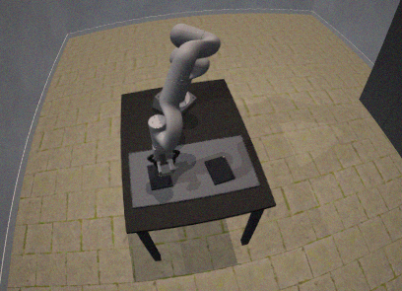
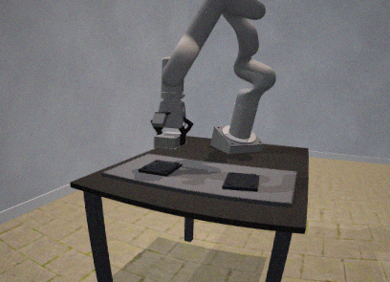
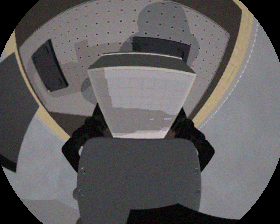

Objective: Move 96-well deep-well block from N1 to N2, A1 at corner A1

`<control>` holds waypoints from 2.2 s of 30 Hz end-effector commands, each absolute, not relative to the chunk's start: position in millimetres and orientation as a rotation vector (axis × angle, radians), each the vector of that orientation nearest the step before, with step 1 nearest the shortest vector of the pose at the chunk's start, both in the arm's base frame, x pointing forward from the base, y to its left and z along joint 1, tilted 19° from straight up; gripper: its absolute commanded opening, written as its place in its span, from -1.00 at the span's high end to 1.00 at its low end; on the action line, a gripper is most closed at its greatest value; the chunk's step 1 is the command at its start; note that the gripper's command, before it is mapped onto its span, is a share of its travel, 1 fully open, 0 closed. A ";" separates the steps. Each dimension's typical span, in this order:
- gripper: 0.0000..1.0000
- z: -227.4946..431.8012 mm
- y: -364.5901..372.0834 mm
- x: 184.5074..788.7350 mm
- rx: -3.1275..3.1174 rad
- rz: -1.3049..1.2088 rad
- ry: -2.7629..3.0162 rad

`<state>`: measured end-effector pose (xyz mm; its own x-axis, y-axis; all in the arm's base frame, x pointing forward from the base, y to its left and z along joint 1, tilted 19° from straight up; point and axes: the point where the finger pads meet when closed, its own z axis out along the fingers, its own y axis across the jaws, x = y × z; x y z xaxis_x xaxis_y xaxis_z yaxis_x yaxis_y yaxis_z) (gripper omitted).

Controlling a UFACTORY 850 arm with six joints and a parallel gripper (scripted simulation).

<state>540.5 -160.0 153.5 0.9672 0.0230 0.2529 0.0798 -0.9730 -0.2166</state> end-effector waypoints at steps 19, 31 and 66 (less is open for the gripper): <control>1.00 142.9 -204.7 538.8 -2.891 -0.371 -0.077; 1.00 143.1 -204.0 538.8 -2.891 -0.371 -0.077; 1.00 119.8 -197.4 545.0 -2.891 -0.371 -0.077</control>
